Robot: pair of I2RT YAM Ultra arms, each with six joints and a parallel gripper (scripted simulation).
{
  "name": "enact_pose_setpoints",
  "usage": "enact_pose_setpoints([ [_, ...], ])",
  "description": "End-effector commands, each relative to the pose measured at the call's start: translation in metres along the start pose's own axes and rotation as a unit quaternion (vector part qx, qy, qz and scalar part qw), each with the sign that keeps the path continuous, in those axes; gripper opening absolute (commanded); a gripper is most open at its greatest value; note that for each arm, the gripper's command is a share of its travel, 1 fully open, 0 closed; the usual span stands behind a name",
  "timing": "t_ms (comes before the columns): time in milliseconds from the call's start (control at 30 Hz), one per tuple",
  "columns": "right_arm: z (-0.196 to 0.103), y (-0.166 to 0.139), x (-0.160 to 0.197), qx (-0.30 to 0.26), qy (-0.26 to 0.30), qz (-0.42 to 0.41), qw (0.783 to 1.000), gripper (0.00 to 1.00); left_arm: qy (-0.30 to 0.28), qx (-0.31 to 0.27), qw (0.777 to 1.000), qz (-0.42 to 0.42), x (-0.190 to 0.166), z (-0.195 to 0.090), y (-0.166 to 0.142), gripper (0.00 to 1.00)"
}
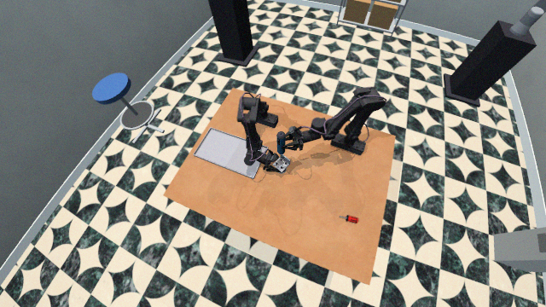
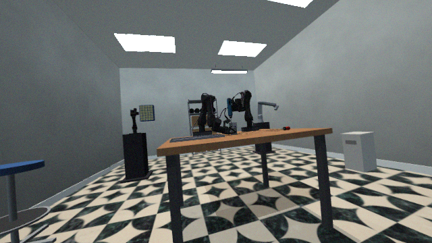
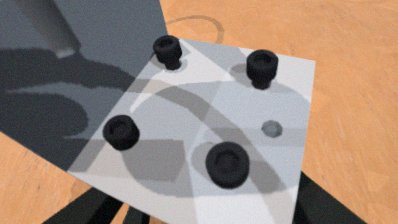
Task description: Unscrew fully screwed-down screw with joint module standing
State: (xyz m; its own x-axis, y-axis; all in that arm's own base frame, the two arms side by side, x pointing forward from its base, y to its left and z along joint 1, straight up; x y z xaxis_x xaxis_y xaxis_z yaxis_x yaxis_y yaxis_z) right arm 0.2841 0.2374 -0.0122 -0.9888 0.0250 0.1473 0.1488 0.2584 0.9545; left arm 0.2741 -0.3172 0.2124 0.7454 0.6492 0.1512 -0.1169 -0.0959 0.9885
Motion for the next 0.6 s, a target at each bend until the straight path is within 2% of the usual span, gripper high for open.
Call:
enact_pose_setpoints([
  [0, 0.0002, 0.0061, -0.0020, -0.005, 0.002, -0.008, 1.000, 0.59, 0.008, -0.075, 0.997, -0.004, 0.0016, 0.0004, 0.0473, 0.42],
  [567, 0.0002, 0.0061, -0.0020, -0.005, 0.002, -0.008, 1.000, 0.59, 0.007, -0.074, 0.997, -0.004, 0.0012, 0.0006, 0.0474, 0.42],
])
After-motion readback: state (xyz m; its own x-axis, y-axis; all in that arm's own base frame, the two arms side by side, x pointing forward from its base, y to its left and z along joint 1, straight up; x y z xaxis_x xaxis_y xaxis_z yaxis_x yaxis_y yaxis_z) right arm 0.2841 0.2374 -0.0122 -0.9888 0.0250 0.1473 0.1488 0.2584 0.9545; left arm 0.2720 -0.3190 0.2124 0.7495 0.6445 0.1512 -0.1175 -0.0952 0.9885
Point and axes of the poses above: on each arm, the point where the finger pads meet when closed, its own z axis out along the fingers, its own x axis across the jaws, y = z × x, the point moved 1 cm from there along -z, back along the fingers, and after that the axes turned 9 degrees about z, right-handed, at the moved point
